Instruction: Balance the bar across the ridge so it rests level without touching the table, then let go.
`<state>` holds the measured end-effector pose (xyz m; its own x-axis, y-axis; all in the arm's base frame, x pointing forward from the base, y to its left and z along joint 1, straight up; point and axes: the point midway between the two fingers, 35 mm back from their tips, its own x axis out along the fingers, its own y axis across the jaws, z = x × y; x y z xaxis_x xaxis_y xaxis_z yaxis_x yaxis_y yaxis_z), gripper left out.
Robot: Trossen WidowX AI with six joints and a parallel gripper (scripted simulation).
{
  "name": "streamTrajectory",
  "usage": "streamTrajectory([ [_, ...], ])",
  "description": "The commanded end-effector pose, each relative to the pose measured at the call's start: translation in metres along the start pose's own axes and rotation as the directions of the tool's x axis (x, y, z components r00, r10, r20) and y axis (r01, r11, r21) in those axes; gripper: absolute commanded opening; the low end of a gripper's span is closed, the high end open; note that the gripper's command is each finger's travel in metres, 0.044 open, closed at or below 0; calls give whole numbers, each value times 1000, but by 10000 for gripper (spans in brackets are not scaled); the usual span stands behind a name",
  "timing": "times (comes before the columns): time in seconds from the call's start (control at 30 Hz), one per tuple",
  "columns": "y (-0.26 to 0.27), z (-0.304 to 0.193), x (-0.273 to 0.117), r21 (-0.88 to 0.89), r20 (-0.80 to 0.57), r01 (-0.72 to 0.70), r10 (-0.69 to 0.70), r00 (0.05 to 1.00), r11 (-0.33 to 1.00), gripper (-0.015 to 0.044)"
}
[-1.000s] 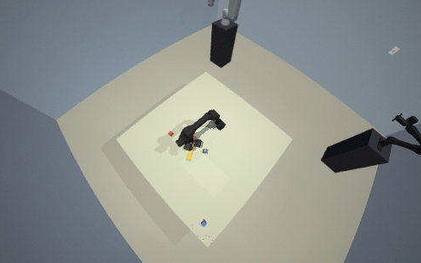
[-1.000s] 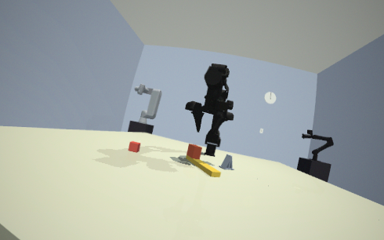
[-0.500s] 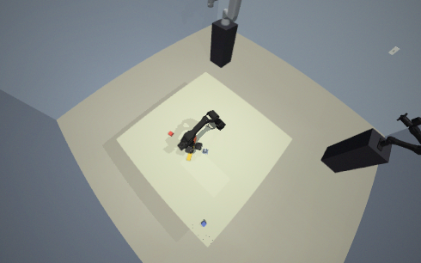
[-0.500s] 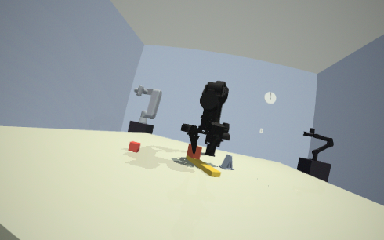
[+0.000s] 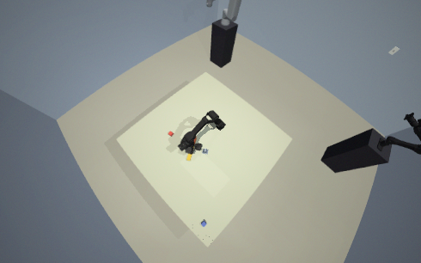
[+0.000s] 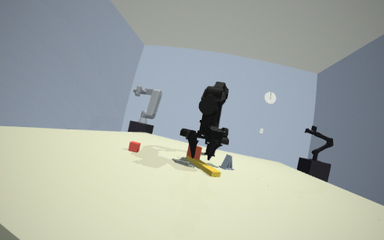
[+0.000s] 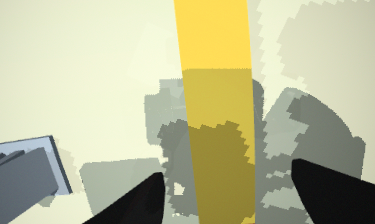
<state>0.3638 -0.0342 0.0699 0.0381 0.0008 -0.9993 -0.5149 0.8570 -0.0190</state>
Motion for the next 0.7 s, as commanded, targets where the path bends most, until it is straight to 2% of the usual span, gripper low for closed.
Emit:
streamTrajectory([
  [0.0,1,-2,9,4,-9,-1,1,1000,1000,315],
  [0.67,1,-2,20,4,-9,-1,1,1000,1000,315],
])
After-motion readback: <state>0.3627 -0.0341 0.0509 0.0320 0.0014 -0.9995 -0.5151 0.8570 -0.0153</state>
